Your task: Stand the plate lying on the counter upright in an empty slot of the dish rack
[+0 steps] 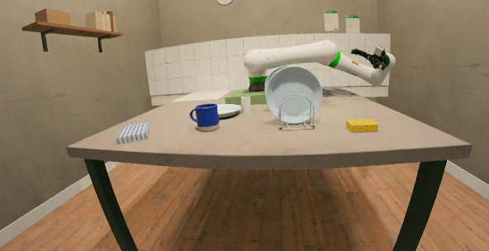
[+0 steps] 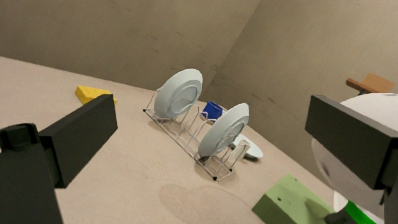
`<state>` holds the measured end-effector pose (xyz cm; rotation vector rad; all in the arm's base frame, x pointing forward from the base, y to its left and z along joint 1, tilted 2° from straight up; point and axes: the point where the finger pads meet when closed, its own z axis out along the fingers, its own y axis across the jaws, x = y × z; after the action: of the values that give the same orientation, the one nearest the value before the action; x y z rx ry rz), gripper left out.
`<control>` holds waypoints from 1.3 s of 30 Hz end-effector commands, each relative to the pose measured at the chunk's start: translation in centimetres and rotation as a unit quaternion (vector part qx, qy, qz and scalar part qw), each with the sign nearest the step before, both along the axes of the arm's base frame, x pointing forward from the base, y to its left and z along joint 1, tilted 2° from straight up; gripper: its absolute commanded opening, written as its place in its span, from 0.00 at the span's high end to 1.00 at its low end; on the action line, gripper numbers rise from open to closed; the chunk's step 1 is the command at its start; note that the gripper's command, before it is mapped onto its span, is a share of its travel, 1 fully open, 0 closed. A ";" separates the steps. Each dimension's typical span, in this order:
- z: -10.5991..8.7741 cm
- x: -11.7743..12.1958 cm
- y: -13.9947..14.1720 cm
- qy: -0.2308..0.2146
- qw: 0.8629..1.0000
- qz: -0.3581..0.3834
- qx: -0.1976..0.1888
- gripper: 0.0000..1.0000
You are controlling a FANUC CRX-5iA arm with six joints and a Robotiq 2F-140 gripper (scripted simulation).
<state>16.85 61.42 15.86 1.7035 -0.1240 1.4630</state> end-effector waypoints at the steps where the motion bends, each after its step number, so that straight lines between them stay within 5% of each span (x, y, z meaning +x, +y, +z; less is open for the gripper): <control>1: 0.1 0.0 0.0 0.000 1.000 0.000 0.001 0.00; 21: 0.4 0.7 -0.2 0.005 1.000 -0.005 0.002 0.00; 24: 1.2 3.2 -0.9 0.022 0.999 -0.022 0.005 0.00; 32: 4.9 15.1 -6.8 0.129 0.983 -0.124 0.039 0.00; 34: 4.9 15.1 -6.8 0.129 0.983 -0.124 0.039 0.00; 35: 6.2 18.7 -9.1 0.140 0.980 -0.135 0.045 0.00; 39: 7.4 22.2 -12.2 0.168 0.971 -0.160 0.061 0.00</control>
<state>34.66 52.65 21.94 1.8714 -0.2864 1.0127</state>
